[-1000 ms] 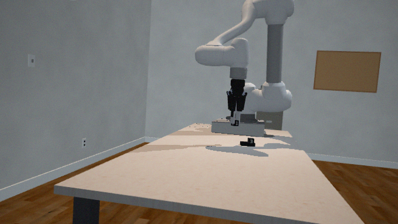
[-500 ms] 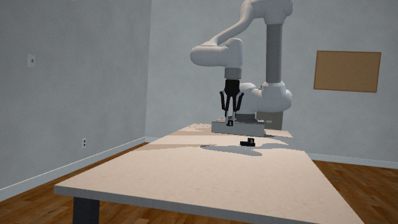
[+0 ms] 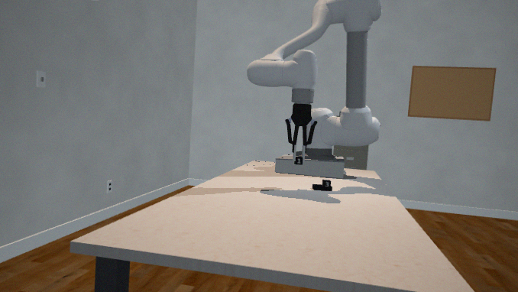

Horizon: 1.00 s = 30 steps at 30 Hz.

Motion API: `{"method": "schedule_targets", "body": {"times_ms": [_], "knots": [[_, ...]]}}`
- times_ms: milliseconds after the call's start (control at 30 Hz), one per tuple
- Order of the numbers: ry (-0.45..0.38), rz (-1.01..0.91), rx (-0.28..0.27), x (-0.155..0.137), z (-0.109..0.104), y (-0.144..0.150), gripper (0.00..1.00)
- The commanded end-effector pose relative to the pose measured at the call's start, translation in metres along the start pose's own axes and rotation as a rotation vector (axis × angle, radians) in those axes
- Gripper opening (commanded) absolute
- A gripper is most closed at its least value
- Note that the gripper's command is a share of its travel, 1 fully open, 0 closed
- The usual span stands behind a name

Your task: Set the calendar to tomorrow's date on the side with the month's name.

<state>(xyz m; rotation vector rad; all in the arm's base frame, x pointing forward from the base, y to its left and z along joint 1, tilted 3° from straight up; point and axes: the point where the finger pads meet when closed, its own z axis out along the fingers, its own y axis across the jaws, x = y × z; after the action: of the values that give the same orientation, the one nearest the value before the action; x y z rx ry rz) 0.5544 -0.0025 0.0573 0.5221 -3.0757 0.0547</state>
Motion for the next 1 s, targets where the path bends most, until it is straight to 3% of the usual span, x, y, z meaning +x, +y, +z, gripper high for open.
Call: {"method": "schedule_targets", "body": {"times_ms": [0, 233, 600, 967], "knots": [[0.001, 0.004, 0.006, -0.001, 0.002, -0.003, 0.16], [0.001, 0.013, 0.006, -0.001, 0.012, -0.003, 0.16], [0.001, 0.013, 0.006, -0.001, 0.061, -0.003, 0.16], [0.001, 0.013, 0.006, -0.002, 0.093, -0.003, 0.16]]}}
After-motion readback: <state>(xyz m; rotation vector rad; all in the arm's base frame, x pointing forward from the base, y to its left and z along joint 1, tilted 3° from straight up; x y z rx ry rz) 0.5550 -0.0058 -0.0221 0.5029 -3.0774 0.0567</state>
